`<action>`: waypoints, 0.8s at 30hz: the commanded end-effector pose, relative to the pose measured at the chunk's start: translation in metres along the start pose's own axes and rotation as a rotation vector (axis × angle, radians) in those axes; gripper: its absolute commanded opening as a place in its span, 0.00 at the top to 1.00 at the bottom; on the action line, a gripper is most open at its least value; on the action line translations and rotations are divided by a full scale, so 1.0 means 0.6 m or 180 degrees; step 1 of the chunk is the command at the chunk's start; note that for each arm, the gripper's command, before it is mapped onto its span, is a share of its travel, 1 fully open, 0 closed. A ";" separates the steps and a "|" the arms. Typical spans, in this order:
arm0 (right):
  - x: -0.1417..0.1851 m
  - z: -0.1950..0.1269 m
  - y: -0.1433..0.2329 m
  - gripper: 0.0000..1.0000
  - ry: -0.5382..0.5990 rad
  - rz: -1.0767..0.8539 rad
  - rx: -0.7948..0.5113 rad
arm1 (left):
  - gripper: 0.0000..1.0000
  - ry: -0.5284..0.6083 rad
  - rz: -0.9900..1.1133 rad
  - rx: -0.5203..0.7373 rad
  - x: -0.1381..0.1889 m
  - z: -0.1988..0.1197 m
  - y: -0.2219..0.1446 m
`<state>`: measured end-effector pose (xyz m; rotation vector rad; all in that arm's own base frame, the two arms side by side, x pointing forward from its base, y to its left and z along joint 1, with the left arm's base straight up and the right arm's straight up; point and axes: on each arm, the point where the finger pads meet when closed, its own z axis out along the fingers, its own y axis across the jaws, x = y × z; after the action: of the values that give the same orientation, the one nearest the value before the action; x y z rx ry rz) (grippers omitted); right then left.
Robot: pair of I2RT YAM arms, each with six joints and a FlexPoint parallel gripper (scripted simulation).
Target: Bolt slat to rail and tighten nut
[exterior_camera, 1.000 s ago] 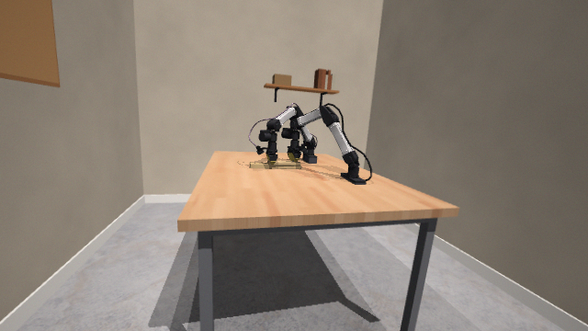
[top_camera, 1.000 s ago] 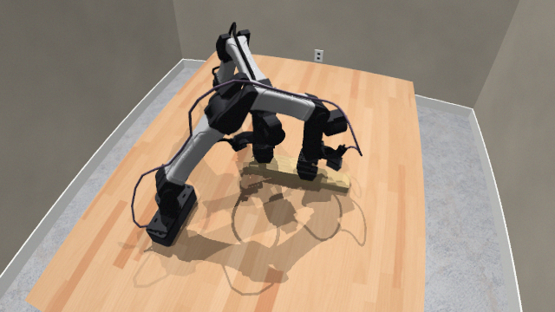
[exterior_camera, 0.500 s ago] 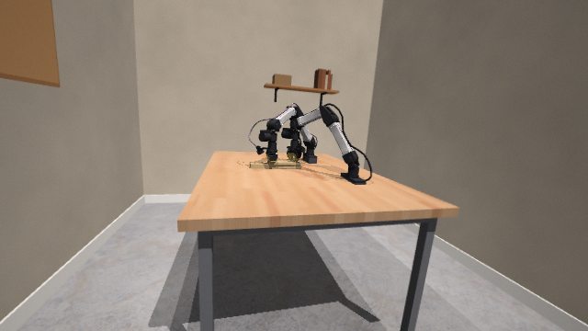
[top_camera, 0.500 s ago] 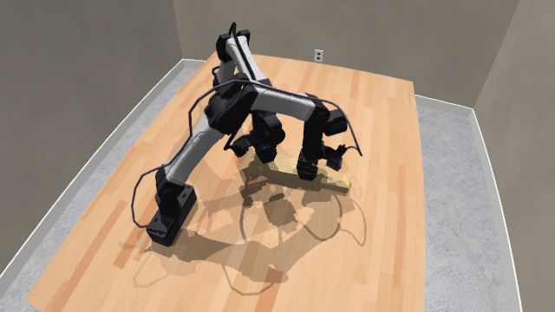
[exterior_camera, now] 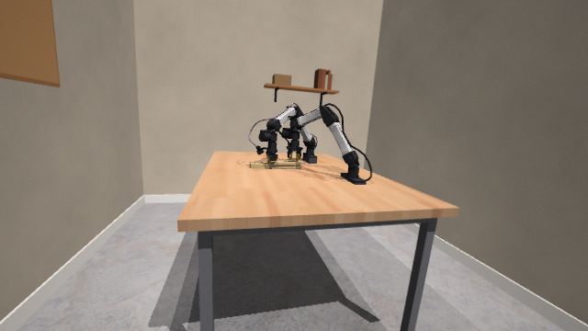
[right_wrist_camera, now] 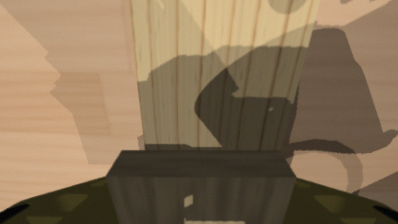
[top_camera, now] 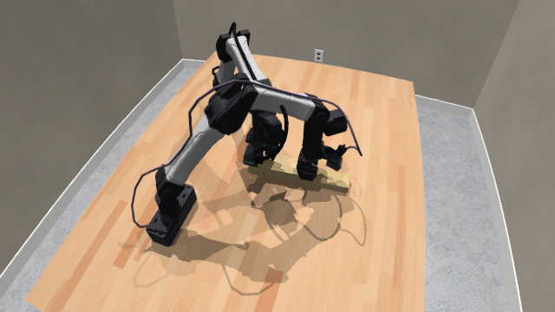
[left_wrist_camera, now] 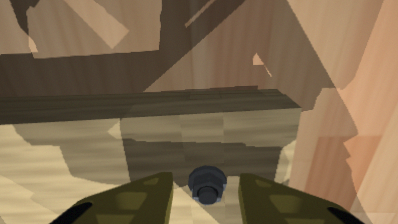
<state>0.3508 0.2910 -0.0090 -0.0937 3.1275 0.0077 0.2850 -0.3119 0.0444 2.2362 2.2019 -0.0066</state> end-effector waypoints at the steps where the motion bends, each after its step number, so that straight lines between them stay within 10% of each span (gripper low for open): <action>1: -0.006 -0.009 0.001 0.33 -0.0040 -0.0002 -0.0030 | 0.64 -0.0032 -0.1101 -0.0038 -0.003 -0.021 0.003; 24: -0.006 -0.009 0.001 0.33 -0.0040 -0.0002 -0.0030 | 0.64 -0.0045 -0.5239 -0.0005 -0.003 -0.027 0.001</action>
<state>0.3508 0.2910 -0.0090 -0.0937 3.1275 0.0077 0.2832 -0.3112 0.0444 0.3570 3.1297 -0.0064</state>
